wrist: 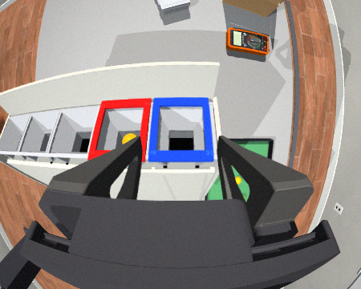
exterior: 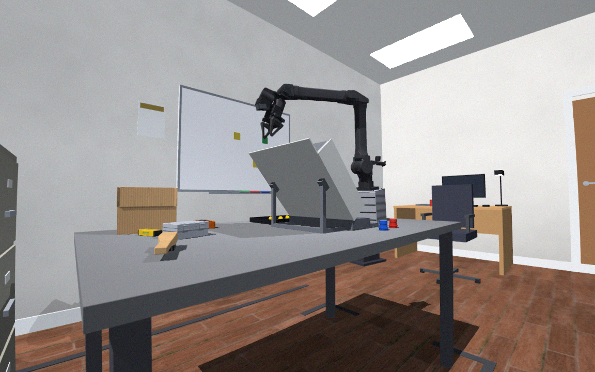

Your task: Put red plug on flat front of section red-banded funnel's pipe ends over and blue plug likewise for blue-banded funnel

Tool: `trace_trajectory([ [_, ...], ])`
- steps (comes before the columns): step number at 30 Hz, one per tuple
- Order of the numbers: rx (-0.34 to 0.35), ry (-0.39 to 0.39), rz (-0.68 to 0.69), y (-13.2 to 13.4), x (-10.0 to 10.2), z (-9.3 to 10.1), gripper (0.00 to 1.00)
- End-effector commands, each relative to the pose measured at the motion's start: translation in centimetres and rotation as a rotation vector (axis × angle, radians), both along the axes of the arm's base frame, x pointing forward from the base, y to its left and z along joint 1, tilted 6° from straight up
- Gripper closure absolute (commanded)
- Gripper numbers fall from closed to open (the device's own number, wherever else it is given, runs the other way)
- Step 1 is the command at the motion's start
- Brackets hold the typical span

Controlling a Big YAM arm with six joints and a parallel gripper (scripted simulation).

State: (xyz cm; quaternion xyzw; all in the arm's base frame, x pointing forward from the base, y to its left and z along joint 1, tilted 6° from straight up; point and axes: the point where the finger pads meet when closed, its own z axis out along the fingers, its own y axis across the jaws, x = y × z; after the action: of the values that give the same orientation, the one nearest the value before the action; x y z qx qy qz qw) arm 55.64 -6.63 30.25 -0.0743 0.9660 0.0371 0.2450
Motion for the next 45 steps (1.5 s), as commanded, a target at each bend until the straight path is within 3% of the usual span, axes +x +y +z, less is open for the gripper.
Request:
trace_trajectory([
  [1, -0.006, -0.052, 0.000, 0.0, 1.5, 1.5, 0.41],
  [43, -0.008, -0.071, 0.001, 0.3, 1.0, -0.6, 0.41],
  [45, -0.009, -0.069, 0.000, -0.1, -1.0, -0.8, 0.41],
])
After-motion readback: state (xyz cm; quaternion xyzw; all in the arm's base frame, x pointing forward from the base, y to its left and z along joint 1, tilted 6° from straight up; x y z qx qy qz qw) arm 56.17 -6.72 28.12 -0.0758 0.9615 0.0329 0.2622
